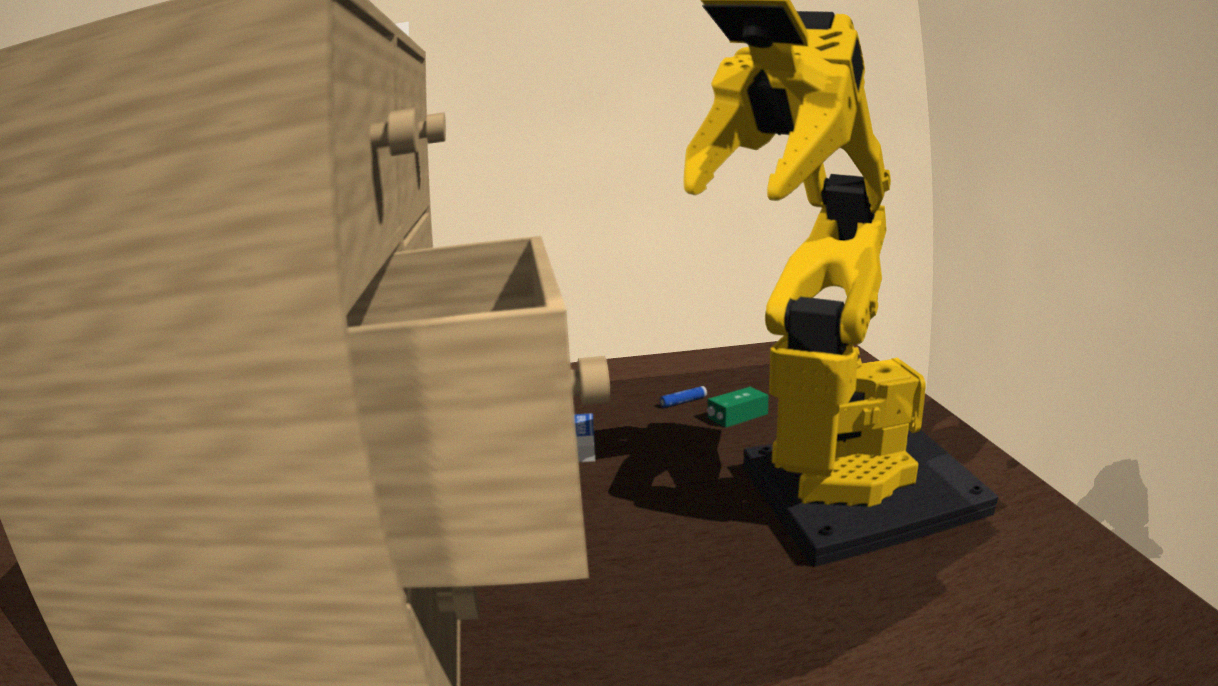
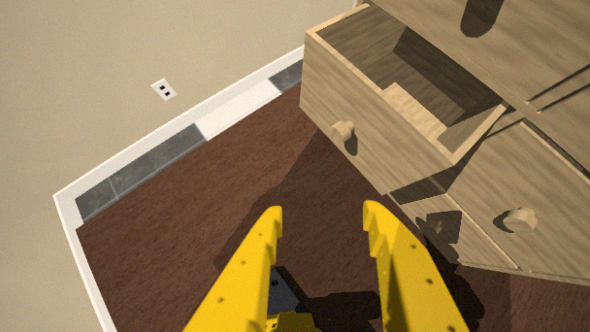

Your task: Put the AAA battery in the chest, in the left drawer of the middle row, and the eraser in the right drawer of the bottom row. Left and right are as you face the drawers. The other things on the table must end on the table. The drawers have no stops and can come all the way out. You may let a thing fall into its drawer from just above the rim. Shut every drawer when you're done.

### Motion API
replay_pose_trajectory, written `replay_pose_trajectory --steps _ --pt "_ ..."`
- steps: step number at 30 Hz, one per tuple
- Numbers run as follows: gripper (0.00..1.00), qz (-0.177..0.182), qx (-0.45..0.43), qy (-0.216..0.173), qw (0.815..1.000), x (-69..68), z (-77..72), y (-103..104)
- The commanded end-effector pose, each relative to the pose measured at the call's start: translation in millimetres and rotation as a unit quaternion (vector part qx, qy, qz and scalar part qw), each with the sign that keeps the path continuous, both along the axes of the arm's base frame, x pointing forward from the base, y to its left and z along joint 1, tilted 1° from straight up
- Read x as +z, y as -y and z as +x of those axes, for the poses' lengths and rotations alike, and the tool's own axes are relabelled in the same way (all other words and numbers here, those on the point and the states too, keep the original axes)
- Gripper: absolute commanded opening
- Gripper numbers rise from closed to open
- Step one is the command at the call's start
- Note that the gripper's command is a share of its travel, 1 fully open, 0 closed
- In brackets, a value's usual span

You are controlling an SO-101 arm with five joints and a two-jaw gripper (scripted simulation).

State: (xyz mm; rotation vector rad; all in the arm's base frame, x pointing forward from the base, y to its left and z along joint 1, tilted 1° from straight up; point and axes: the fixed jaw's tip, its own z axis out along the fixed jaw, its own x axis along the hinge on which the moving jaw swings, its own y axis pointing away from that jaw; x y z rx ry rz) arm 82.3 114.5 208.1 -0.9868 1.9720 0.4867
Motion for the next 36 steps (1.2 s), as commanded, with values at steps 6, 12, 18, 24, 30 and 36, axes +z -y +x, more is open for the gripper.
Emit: replay_pose_trajectory --steps 6,12,18,24,30,36 --pt "0.20 0.088 -0.014 0.065 0.994 45.9 -11.9 19" --pt "0.19 0.088 -0.014 0.065 0.994 45.9 -11.9 19" --pt "0.19 0.088 -0.014 0.065 0.994 45.9 -11.9 19" --pt "0.19 0.085 -0.063 0.069 0.992 45.9 -2.8 26" --pt "0.19 0.078 -0.160 0.077 0.981 45.9 12.9 43" --pt "0.19 0.070 -0.255 0.084 0.961 45.9 24.9 63"
